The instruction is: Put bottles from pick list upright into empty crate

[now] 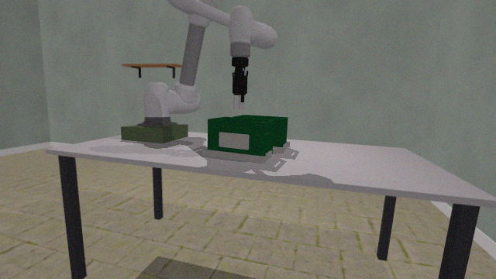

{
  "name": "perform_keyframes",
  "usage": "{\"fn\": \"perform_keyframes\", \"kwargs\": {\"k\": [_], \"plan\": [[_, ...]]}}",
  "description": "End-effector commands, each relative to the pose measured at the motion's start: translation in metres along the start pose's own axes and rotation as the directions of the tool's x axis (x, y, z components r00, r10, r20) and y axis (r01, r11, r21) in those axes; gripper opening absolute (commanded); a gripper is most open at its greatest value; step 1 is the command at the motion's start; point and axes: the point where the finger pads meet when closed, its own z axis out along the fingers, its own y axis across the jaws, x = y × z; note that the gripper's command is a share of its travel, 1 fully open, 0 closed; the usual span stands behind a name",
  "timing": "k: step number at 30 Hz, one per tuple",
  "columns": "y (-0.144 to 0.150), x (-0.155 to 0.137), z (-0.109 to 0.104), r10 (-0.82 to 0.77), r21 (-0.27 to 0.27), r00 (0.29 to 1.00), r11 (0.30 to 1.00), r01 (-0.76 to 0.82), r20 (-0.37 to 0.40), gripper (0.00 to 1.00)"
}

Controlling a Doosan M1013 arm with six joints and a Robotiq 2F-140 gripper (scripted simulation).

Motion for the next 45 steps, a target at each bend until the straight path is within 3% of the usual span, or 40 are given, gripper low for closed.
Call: {"fn": "perform_keyframes", "kwargs": {"k": [1,20,45], "plan": [[0.002,-0.003,0.0,-0.004,0.001,1.0,1.0,0.004,0.005,0.38],[0.002,-0.003,0.0,-0.004,0.001,1.0,1.0,0.004,0.005,0.38],[0.002,-0.003,0.028,-0.004,0.001,1.0,1.0,0.004,0.005,0.38]]}}
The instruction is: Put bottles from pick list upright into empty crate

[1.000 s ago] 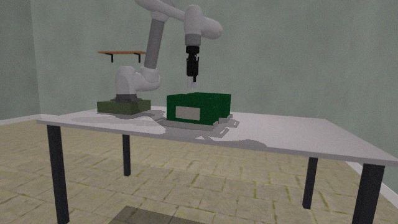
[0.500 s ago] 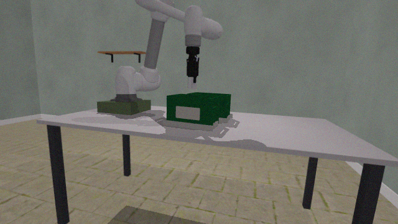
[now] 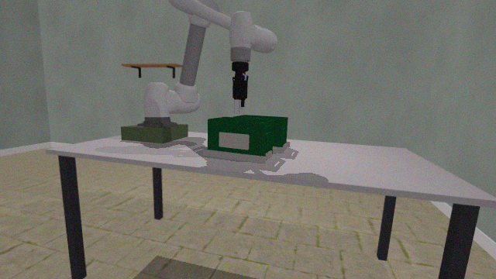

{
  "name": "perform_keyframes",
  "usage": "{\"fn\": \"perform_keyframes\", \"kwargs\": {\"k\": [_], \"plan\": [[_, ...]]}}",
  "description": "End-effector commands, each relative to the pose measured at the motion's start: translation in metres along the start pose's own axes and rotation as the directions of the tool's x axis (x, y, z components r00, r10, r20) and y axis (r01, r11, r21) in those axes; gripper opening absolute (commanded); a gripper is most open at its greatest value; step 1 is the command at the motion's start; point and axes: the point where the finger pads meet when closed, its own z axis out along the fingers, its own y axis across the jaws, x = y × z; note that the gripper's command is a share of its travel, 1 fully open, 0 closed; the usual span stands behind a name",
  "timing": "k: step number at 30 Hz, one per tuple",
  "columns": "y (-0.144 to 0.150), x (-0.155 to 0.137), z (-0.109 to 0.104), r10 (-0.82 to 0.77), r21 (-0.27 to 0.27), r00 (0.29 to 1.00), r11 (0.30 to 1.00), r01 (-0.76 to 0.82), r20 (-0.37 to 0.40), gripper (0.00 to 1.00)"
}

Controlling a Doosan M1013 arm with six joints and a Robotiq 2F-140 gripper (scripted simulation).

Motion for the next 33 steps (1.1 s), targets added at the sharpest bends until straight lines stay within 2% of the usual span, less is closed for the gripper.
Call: {"fn": "perform_keyframes", "kwargs": {"k": [1,33], "plan": [[0.0,-0.003,0.009,-0.004,0.002,1.0,1.0,0.004,0.005,0.38],[0.0,-0.004,0.046,-0.004,0.002,1.0,1.0,0.004,0.005,0.38]]}}
